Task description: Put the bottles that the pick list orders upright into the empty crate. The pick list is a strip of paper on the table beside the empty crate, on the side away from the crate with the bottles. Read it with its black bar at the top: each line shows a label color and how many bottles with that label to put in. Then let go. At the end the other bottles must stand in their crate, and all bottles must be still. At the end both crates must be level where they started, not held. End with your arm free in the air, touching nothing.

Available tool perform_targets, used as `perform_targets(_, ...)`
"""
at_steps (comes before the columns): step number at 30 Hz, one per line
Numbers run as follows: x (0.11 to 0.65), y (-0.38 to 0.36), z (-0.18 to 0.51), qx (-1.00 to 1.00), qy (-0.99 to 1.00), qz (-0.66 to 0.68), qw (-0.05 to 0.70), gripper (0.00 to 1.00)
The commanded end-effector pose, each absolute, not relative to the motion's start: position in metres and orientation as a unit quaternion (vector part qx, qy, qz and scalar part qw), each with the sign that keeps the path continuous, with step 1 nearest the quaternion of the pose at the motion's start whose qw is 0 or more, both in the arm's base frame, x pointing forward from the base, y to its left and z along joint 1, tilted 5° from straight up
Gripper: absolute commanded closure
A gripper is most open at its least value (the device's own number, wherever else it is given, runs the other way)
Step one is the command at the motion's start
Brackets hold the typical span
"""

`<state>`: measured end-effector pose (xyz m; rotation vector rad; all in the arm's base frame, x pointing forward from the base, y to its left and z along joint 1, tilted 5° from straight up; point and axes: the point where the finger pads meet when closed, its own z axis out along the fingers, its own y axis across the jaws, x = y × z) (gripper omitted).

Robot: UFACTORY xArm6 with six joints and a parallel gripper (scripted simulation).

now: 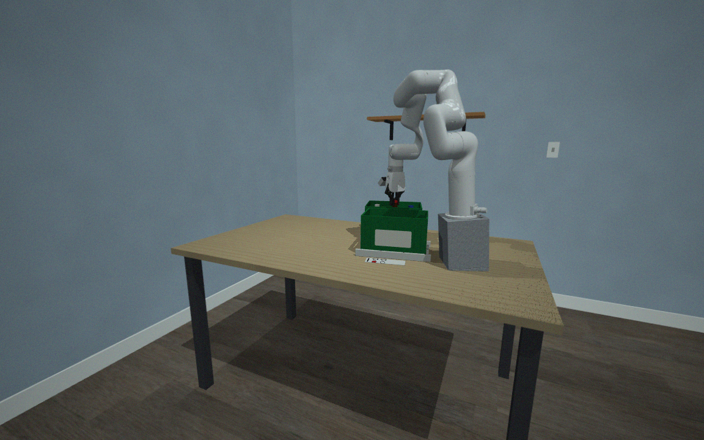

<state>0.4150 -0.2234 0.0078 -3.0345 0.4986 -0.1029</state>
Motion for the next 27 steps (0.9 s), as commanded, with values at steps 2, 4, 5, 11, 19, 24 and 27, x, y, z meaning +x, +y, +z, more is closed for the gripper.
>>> perform_targets(2, 0.416, -0.225, 0.018, -0.986, 0.162, -0.036, 0.031, 1.00)
perform_targets(4, 0.416, -0.225, 0.022, -0.986, 0.162, -0.036, 0.031, 1.00)
perform_targets(5, 0.416, -0.225, 0.023, -0.986, 0.162, -0.036, 0.031, 1.00)
perform_targets(11, 0.415, -0.226, 0.031, -0.986, 0.162, -0.036, 0.031, 1.00)
perform_targets(19, 0.414, -0.226, 0.043, -0.986, 0.162, -0.036, 0.031, 1.00)
perform_targets(24, 0.414, -0.227, 0.051, -0.986, 0.162, -0.036, 0.031, 1.00)
perform_targets(27, 0.413, -0.227, 0.056, -0.986, 0.162, -0.036, 0.031, 1.00)
